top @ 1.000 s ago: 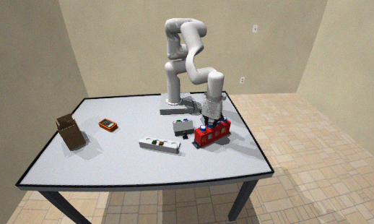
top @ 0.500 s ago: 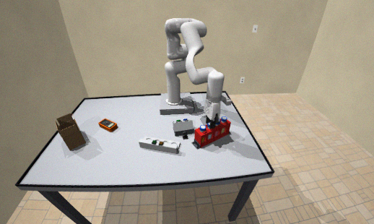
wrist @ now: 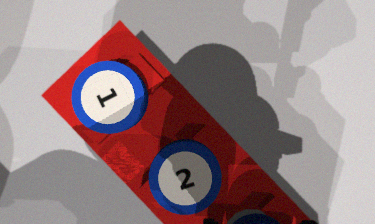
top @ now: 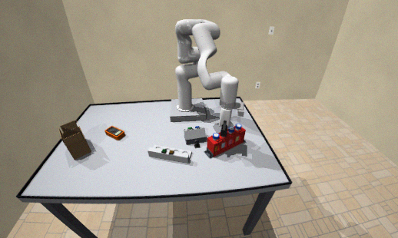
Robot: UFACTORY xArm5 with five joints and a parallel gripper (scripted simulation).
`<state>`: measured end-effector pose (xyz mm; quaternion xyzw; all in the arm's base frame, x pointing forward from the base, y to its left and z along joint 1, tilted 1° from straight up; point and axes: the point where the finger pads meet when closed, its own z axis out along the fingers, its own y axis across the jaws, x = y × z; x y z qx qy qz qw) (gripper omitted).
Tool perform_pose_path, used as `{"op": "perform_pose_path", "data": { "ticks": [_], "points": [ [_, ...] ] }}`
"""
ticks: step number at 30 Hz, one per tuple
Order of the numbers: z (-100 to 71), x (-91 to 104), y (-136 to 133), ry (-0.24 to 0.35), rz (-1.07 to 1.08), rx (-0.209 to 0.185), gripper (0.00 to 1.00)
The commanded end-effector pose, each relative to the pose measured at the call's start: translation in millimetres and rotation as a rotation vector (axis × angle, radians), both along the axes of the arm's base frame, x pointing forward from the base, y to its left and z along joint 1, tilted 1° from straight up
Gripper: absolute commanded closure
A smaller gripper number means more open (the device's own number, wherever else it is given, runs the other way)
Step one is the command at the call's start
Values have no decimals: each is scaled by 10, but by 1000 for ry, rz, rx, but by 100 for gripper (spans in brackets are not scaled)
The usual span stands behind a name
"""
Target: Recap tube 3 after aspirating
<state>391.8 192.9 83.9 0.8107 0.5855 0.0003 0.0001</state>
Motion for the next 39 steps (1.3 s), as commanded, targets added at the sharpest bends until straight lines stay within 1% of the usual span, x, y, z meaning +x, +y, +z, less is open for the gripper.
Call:
{"op": "perform_pose_path", "data": {
  "ticks": [1, 2, 14, 16, 18, 33, 35, 39],
  "points": [
    [17, 17, 9, -1, -13, 14, 54],
    [17, 17, 9, -1, -13, 14, 100],
    [17, 17, 9, -1, -13, 14, 100],
    [17, 17, 9, -1, 87, 14, 100],
    [17, 17, 9, -1, 87, 14, 100],
    [21, 17, 9, -7, 832, 12, 100],
    [21, 17, 9, -7, 832, 12, 100],
    [22, 17, 9, -8, 1037, 11, 100]
  ]
}}
